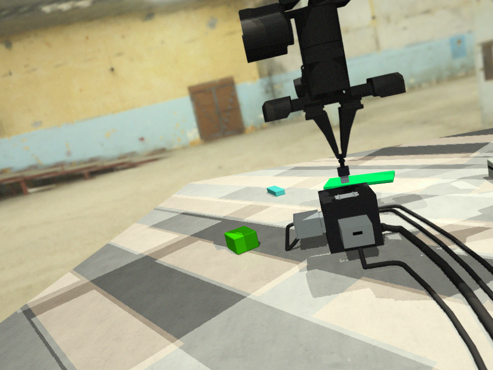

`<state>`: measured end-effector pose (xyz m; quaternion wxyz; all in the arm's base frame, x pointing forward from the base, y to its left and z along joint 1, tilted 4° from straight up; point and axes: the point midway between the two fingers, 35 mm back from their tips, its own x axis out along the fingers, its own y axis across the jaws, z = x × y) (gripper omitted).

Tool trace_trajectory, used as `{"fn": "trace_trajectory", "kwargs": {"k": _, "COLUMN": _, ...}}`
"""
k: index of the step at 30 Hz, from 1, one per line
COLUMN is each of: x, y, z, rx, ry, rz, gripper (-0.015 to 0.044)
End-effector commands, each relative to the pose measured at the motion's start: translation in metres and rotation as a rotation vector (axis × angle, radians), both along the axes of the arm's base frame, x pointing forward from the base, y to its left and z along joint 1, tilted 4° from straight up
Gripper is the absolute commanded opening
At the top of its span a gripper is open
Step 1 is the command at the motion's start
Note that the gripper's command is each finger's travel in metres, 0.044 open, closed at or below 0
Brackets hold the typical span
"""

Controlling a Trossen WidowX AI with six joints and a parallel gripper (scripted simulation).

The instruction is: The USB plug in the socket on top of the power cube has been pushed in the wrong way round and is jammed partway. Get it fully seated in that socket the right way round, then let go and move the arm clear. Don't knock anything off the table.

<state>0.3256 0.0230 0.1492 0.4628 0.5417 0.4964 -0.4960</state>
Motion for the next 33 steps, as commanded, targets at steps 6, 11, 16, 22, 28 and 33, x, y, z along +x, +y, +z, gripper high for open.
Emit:
{"fn": "trace_trajectory", "kwargs": {"k": 6, "x": 0.0004, "y": 0.0014, "z": -0.0013, "rx": 0.009, "ry": -0.001, "rz": 0.007, "gripper": 0.0}}
{"fn": "trace_trajectory", "kwargs": {"k": 11, "x": 0.0005, "y": 0.0018, "z": -0.0019, "rx": 0.011, "ry": -0.002, "rz": 0.009, "gripper": 0.0}}
{"fn": "trace_trajectory", "kwargs": {"k": 16, "x": 0.0007, "y": 0.0022, "z": -0.0024, "rx": 0.014, "ry": -0.002, "rz": 0.011, "gripper": 0.0}}
{"fn": "trace_trajectory", "kwargs": {"k": 22, "x": 0.0009, "y": 0.0027, "z": -0.0031, "rx": 0.017, "ry": -0.002, "rz": 0.014, "gripper": 0.0}}
{"fn": "trace_trajectory", "kwargs": {"k": 28, "x": 0.001, "y": 0.0032, "z": -0.0038, "rx": 0.021, "ry": -0.003, "rz": 0.016, "gripper": 0.0}}
{"fn": "trace_trajectory", "kwargs": {"k": 33, "x": 0.0012, "y": 0.0036, "z": -0.0043, "rx": 0.023, "ry": -0.003, "rz": 0.018, "gripper": 0.0}}
